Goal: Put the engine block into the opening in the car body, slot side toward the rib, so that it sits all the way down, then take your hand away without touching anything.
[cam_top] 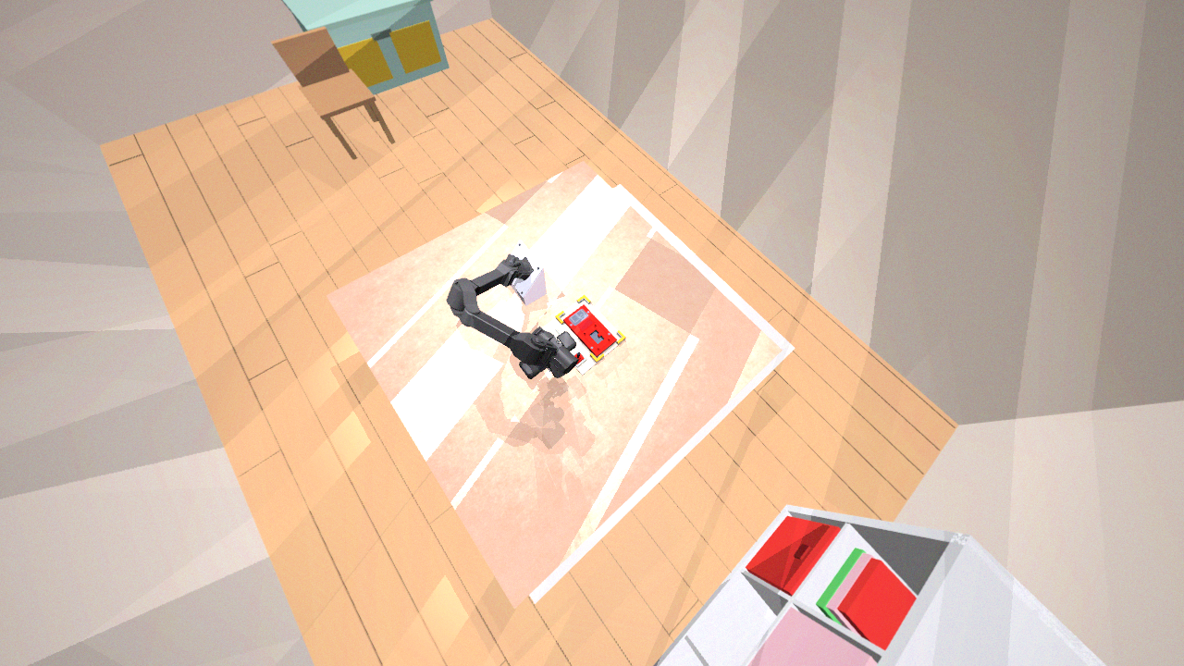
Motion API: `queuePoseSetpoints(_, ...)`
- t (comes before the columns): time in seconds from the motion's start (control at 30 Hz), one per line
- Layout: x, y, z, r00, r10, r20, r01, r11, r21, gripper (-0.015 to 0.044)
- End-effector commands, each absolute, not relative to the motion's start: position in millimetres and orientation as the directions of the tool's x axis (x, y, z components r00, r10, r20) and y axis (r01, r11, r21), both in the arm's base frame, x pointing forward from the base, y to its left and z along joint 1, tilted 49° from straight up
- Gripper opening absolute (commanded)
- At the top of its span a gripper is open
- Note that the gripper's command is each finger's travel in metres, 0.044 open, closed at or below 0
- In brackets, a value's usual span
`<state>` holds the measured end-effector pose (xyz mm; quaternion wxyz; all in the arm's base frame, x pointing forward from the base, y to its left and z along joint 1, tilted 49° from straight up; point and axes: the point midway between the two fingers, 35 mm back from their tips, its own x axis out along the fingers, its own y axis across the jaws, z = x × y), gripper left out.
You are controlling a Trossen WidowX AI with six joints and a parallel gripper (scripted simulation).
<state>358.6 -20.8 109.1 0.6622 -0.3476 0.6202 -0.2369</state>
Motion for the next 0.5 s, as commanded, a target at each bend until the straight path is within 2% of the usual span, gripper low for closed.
queuePoseSetpoints(0.0,356,-9,120,0.128,-0.742,-0.658,-0.114,0.648,-0.753,0.0)
queuePoseSetpoints(0.47,360,6,99,0.129,-0.74,-0.66,-0.12,0.649,-0.751,0.0)
